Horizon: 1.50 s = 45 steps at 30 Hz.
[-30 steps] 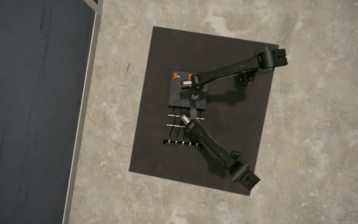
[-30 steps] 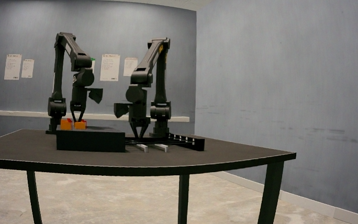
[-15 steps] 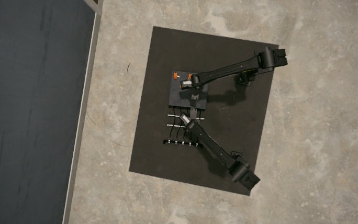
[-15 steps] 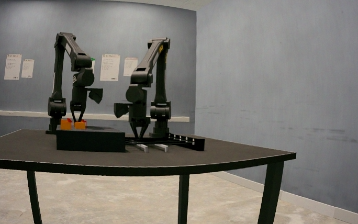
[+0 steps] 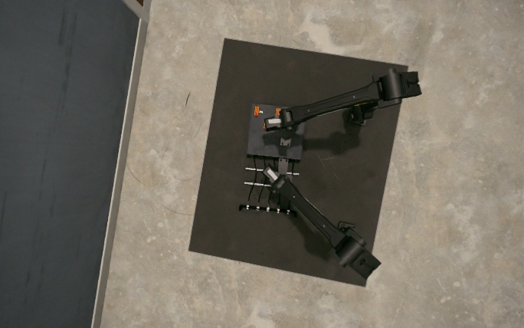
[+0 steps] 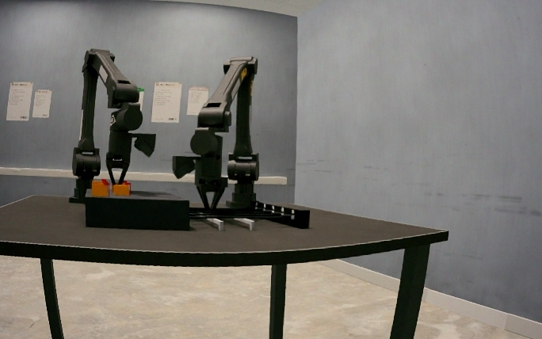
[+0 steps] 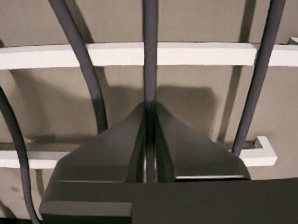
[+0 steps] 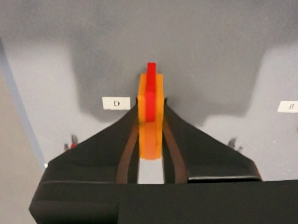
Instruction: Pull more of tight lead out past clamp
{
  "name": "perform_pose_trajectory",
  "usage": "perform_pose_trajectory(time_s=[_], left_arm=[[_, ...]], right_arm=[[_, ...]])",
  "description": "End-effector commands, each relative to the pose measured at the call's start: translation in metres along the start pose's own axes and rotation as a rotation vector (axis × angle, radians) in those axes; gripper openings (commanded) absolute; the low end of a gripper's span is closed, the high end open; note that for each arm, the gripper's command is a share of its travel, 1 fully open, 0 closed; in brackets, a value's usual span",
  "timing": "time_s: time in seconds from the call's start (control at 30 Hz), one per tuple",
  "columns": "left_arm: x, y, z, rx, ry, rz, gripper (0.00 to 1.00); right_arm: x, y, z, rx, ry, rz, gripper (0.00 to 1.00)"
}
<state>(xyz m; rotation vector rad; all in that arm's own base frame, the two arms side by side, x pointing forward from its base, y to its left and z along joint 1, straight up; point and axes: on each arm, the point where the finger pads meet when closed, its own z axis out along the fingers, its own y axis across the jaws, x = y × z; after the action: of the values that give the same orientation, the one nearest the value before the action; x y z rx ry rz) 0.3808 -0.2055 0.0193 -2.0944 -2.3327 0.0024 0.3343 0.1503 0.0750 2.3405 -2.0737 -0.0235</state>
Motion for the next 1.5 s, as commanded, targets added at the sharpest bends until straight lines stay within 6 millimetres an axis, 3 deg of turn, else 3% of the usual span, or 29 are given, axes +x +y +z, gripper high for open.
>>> perform_pose_trajectory(time_s=[0.0, 0.3, 0.47, 0.77, 0.93, 0.97, 1.0, 1.03, 1.33, 1.47], left_arm=[[-0.003, 0.004, -0.004, -0.014, -0.01, 0.003, 0.0], [-0.003, 0.004, -0.004, -0.014, -0.01, 0.003, 0.0], [-0.003, 0.004, -0.004, -0.014, -0.01, 0.003, 0.0], [-0.003, 0.004, -0.004, -0.014, -0.01, 0.003, 0.0], [-0.003, 0.004, -0.004, -0.014, -0.01, 0.003, 0.0], [-0.003, 0.004, -0.004, -0.014, -0.01, 0.003, 0.0], [-0.003, 0.004, -0.004, -0.014, -0.01, 0.003, 0.0], [-0.003, 0.004, -0.004, -0.014, -0.01, 0.003, 0.0], [-0.003, 0.004, -0.004, -0.014, -0.01, 0.003, 0.0], [-0.003, 0.004, -0.004, -0.014, -0.01, 0.003, 0.0]], right_arm=[[-0.01, -0.041, -0.068, 0.191, -0.047, 0.001, 0.05], [-0.011, -0.043, -0.077, 0.212, -0.054, 0.001, 0.05], [-0.003, -0.017, -0.069, 0.056, -0.006, 0.001, 0.05], [-0.001, -0.011, -0.066, 0.058, -0.007, 0.001, 0.05], [-0.01, -0.04, -0.072, 0.211, -0.053, 0.001, 0.05], [-0.013, -0.049, -0.085, 0.239, -0.062, 0.001, 0.05], [-0.009, -0.036, -0.075, 0.204, -0.051, 0.001, 0.05], [-0.013, -0.05, -0.088, 0.249, -0.065, 0.001, 0.05], [-0.011, -0.044, -0.095, 0.233, -0.06, 0.001, 0.05], [-0.005, -0.024, -0.086, 0.101, -0.02, 0.001, 0.05]])
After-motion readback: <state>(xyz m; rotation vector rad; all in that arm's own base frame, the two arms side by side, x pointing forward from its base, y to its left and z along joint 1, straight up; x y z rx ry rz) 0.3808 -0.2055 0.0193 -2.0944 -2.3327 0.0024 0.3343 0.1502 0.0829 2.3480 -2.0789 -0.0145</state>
